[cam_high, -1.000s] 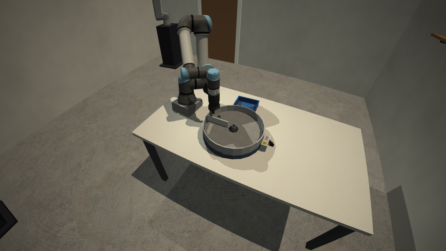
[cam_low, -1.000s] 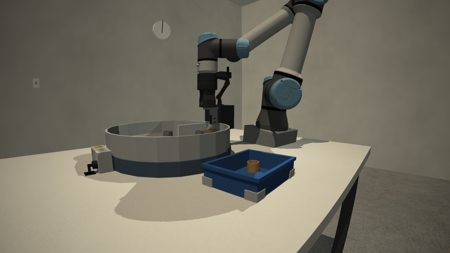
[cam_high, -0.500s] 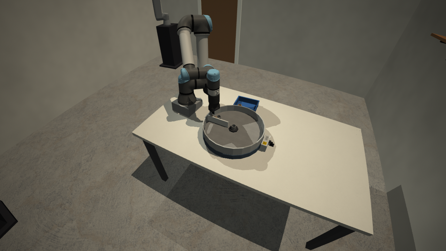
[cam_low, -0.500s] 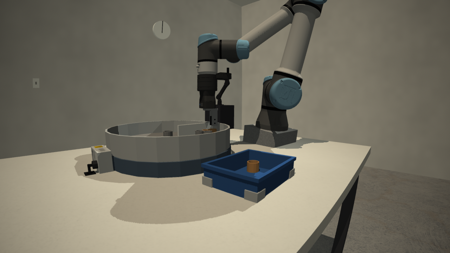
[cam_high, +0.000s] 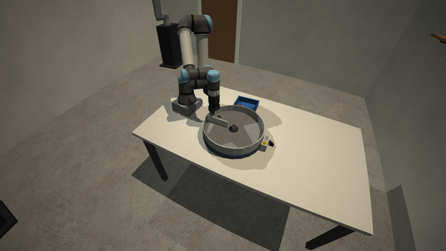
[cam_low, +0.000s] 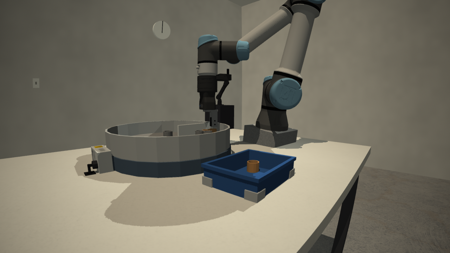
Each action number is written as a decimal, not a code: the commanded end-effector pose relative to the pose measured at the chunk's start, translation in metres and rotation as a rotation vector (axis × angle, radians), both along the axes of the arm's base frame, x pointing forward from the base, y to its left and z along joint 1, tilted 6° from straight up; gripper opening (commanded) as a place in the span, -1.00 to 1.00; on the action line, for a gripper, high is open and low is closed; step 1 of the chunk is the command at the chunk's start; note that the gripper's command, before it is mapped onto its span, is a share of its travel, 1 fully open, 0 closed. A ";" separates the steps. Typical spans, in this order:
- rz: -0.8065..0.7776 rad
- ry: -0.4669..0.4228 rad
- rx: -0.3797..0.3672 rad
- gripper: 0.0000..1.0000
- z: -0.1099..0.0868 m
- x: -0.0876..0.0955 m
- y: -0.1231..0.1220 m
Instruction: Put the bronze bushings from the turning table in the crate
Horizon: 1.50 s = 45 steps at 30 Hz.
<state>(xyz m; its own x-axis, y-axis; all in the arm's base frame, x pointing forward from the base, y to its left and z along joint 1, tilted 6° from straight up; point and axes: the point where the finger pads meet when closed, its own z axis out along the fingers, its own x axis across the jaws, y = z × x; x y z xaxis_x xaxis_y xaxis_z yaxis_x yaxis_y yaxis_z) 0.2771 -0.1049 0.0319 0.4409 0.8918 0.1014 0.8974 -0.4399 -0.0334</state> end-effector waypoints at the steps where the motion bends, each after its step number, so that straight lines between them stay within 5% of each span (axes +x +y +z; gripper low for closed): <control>1: 0.000 -0.001 -0.001 -0.21 -0.002 0.000 0.000; 45: 0.000 -0.001 -0.001 -0.21 -0.014 0.000 0.001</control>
